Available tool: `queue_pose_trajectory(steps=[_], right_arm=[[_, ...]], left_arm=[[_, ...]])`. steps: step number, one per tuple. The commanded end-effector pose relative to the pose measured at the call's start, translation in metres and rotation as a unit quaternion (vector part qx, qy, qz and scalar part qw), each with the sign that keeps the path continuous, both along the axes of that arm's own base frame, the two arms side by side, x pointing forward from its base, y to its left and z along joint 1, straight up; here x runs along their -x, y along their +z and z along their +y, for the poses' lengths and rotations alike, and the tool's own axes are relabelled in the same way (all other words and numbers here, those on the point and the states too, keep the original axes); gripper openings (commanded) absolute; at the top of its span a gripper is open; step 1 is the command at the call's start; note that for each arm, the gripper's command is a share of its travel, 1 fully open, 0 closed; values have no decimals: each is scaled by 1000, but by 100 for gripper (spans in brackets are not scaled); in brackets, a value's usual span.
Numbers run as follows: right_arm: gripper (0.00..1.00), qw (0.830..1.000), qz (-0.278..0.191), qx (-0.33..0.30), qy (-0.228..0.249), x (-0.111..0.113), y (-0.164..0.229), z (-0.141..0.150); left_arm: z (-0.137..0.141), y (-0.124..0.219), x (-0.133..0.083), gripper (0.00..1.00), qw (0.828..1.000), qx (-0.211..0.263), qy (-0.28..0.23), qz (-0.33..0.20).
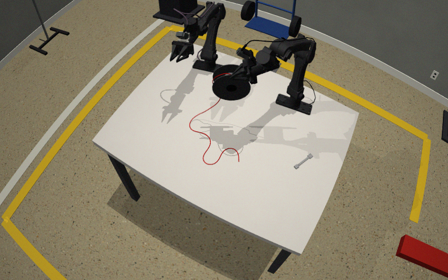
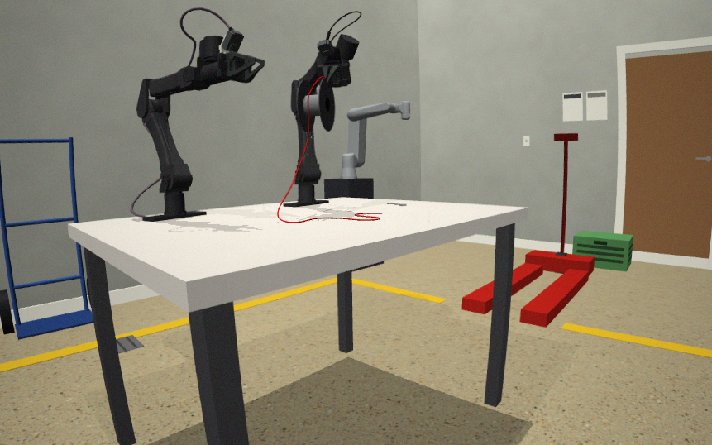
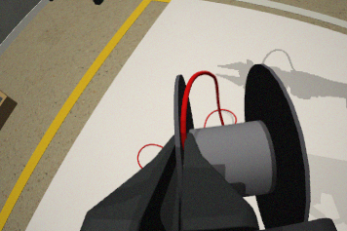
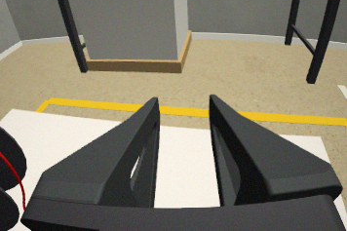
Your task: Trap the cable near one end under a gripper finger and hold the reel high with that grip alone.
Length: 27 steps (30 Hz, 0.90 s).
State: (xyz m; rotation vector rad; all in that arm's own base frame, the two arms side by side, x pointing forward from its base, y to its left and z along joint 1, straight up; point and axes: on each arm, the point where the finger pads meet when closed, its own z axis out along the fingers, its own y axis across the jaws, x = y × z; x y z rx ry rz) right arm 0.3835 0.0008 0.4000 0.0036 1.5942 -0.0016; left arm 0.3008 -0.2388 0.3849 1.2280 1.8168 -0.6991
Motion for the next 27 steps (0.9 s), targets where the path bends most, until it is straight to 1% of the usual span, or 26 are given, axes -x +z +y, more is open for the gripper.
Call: queue_pose_trajectory(steps=[1, 12, 27], right_arm=[[30, 1000, -23, 4, 1, 8, 11, -2], [30, 1000, -23, 4, 1, 8, 11, -2], [30, 1000, -23, 4, 1, 8, 11, -2]], left_arm=[[-2, 14, 3, 0, 1000, 9, -6, 4], [-2, 33, 3, 0, 1000, 9, -6, 4], [-2, 48, 3, 0, 1000, 9, -6, 4]])
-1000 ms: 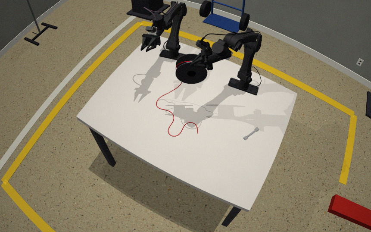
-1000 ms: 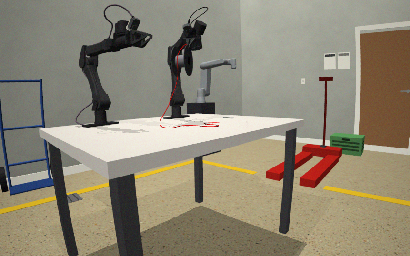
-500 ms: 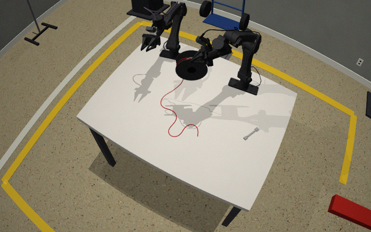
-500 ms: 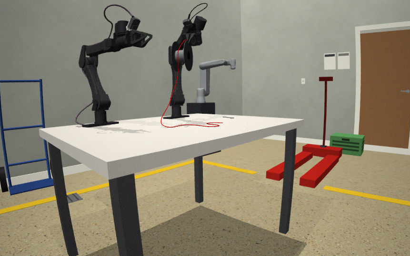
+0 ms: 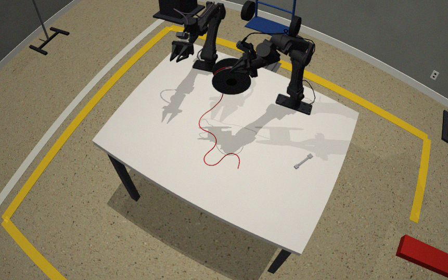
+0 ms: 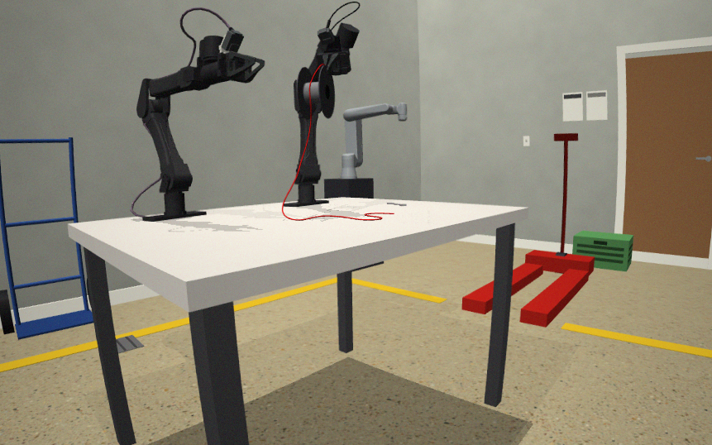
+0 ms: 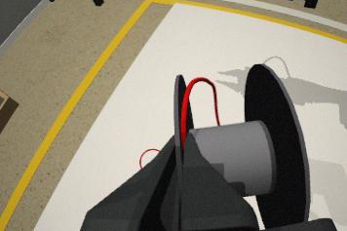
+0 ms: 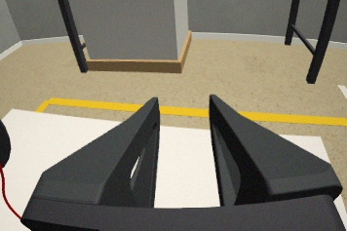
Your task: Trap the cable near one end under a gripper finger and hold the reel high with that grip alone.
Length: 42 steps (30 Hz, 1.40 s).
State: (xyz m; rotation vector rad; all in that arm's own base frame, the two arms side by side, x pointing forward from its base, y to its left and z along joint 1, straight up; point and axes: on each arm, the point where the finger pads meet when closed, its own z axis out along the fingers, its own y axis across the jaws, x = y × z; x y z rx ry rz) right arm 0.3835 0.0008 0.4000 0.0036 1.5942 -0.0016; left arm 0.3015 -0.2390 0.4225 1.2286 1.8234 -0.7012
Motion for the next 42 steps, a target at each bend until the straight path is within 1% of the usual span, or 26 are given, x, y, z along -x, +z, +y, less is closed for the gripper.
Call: queue_pose_trajectory(steps=[1, 26, 42], right_arm=[[30, 1000, -23, 4, 1, 8, 11, -2], [30, 1000, -23, 4, 1, 8, 11, -2], [30, 1000, -23, 4, 1, 8, 11, -2]], left_arm=[[-1, 11, 3, 0, 1000, 10, -6, 1], [-1, 23, 4, 0, 1000, 16, -6, -14], [-1, 23, 4, 0, 1000, 16, -6, -14]])
